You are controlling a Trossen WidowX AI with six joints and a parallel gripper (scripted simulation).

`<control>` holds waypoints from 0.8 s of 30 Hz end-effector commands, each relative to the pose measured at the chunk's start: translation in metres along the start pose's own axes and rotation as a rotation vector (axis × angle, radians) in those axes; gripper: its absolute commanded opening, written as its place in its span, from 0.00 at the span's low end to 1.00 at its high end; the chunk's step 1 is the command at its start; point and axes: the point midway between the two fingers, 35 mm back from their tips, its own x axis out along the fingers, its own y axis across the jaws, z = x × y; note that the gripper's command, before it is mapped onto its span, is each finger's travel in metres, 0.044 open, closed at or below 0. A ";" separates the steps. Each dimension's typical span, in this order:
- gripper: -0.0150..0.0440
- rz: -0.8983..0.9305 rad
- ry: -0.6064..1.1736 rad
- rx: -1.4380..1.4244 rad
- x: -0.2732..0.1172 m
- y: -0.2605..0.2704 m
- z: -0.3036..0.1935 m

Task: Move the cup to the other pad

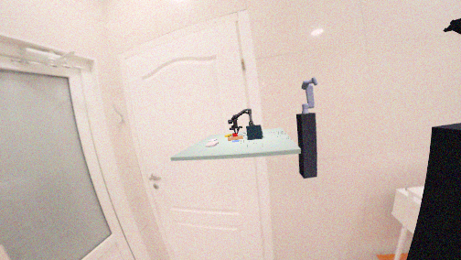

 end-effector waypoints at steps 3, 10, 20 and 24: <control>0.47 0.003 0.005 0.006 -0.008 0.001 0.000; 0.47 0.002 0.004 0.004 -0.017 0.001 0.000; 0.47 -0.001 0.003 0.003 -0.029 0.001 0.000; 0.52 -0.002 -0.003 -0.003 -0.030 0.001 0.001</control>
